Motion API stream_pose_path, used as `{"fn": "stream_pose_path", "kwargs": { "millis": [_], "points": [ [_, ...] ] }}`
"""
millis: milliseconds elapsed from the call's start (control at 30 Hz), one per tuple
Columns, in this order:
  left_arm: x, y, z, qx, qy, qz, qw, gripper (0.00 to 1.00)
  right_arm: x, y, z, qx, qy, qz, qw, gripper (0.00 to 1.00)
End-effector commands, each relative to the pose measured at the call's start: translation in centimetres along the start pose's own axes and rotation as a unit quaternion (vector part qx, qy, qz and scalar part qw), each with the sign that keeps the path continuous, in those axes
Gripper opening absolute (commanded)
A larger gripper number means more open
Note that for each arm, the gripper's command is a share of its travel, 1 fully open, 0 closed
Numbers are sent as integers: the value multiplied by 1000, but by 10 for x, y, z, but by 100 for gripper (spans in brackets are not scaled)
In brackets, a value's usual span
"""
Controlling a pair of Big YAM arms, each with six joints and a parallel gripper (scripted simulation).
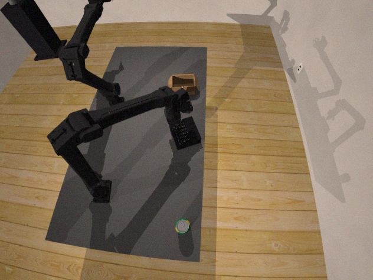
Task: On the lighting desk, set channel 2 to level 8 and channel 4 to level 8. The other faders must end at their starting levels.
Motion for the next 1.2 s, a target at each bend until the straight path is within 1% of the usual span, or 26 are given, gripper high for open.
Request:
{"fn": "stream_pose_path", "kwargs": {
  "millis": [0, 567, 600, 667, 767, 933, 1167],
  "points": [
    [0, 0, 18, -14, -6, -1, 1000, 100, 4, -13, 2, 3, -2, -3, 1000, 0],
    [0, 0, 18, -14, -6, -1, 1000, 100, 4, -13, 2, 2, -2, -3, 1000, 0],
    [0, 0, 18, -14, -6, -1, 1000, 100, 6, -7, 6, -5, -2, 0, 1000, 0],
    [0, 0, 18, -14, -6, -1, 1000, 100, 6, -13, -1, 3, -1, -4, 1000, 0],
    [0, 0, 18, -14, -6, -1, 1000, 100, 7, -13, -3, 3, 0, -3, 1000, 0],
    [0, 0, 18, -14, -6, -1, 1000, 100, 4, 2, 0, -12, -3, 3, 1000, 0],
    [0, 0, 18, -14, -6, -1, 1000, 100, 4, 2, 0, -12, -3, 3, 1000, 0]
  ]
}}
Point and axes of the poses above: on each arm, the point where the finger pads meet when closed, its own y axis back along the fingers, its own x axis across the jaws, z = x × y, the point moved 7 cm from there along y, back along the fingers, and after that the axes turned 3 degrees about y, right-handed, at the moved point
